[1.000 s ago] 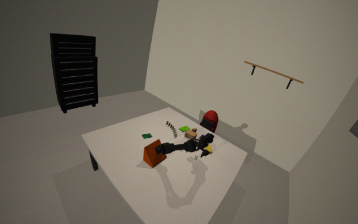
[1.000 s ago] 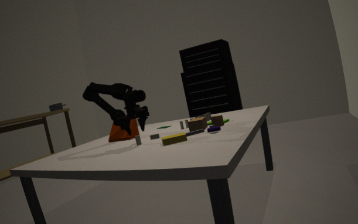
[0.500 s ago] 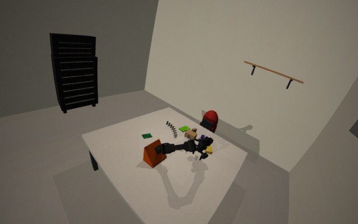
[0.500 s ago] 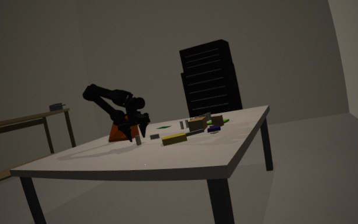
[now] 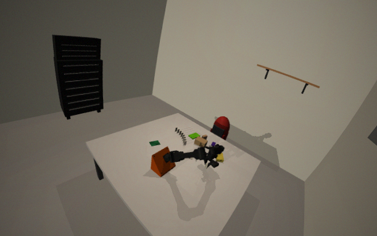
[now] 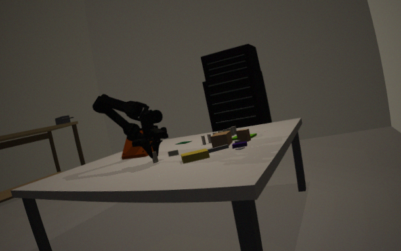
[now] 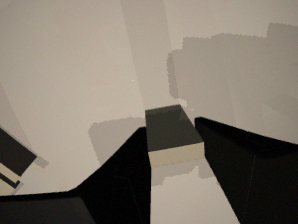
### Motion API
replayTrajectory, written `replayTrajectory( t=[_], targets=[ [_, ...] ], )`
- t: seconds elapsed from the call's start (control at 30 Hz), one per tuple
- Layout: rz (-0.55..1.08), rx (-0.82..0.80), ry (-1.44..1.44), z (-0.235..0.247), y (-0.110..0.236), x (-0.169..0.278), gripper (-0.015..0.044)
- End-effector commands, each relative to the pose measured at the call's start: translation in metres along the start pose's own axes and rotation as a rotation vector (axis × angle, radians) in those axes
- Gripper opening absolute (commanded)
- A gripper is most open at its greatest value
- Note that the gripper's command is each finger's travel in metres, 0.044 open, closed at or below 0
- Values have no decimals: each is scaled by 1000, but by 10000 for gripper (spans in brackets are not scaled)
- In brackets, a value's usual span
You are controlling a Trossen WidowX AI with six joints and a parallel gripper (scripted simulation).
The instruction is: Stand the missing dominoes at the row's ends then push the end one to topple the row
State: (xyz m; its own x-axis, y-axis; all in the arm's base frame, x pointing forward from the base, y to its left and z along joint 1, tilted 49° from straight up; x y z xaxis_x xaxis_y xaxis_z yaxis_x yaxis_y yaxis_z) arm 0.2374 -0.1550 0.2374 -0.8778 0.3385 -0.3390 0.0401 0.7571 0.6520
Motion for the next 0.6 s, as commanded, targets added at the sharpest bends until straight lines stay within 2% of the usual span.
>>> replayTrajectory(
  t=[0.0, 0.27, 0.33, 0.5, 0.57],
  targets=[
    [1, -5, 5, 1, -1, 1, 107],
    [0, -6, 7, 1, 2, 0, 107],
    [-6, -17, 17, 4, 24, -3, 107],
    [-43, -30, 63, 2, 108, 1, 107],
    [-57, -29, 76, -2, 129, 6, 107]
  ],
)
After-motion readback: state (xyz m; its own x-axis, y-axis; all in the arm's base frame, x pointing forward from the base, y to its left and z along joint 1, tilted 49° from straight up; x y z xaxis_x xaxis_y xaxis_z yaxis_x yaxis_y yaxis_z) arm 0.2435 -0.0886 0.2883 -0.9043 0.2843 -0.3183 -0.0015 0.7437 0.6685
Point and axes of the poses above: the point midway between the two fingers, 35 mm back from their tips, its own y axis back along the fingers, its own z axis across the jaws, x = y × z, the point moved 8 cm from there along y, back along the fingers, and after that the axes turned 10 degrees about -y, right-handed, at the moved point
